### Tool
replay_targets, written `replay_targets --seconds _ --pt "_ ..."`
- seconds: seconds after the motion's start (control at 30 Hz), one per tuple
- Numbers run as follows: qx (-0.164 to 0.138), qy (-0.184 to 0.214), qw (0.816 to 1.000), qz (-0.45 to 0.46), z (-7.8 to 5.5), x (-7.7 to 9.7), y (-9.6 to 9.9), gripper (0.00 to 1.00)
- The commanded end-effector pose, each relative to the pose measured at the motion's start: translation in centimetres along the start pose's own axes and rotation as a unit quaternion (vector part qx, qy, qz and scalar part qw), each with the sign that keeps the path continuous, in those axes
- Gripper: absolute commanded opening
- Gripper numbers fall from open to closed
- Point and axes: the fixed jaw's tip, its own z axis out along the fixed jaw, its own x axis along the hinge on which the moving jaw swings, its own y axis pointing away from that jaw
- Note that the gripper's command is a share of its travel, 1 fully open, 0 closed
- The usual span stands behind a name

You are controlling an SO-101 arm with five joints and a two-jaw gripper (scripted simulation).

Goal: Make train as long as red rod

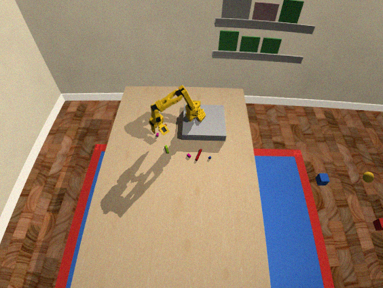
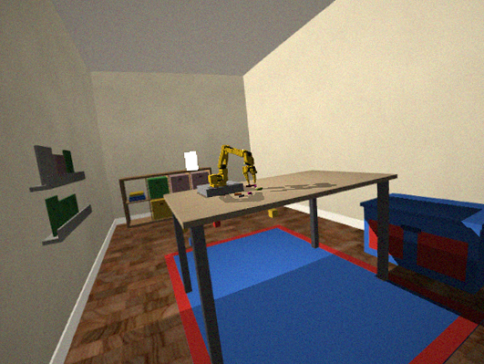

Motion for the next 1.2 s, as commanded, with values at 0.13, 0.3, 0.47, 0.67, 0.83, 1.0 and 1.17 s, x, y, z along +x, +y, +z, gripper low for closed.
replay_targets --seconds 0.13,0.3,0.47,0.67,0.83,1.0,1.17 --pt "-0.008 -0.003 0.995 -0.099 0.2 -0.6 -0.2 0.18" --pt "-0.008 -0.004 0.981 -0.193 0.2 -1.1 -0.5 0.18" --pt "-0.008 -0.005 0.957 -0.288 0.2 -1.6 -0.7 0.18" --pt "-0.007 -0.005 0.941 -0.339 0.3 -1.8 -0.9 0.18" --pt "-0.007 -0.006 0.9 -0.437 0.3 -2.4 -1.2 0.18" --pt "-0.007 -0.006 0.862 -0.507 0.3 -2.8 -1.5 0.18" --pt "-0.006 -0.006 0.807 -0.59 0.3 -3.4 -1.8 0.18"
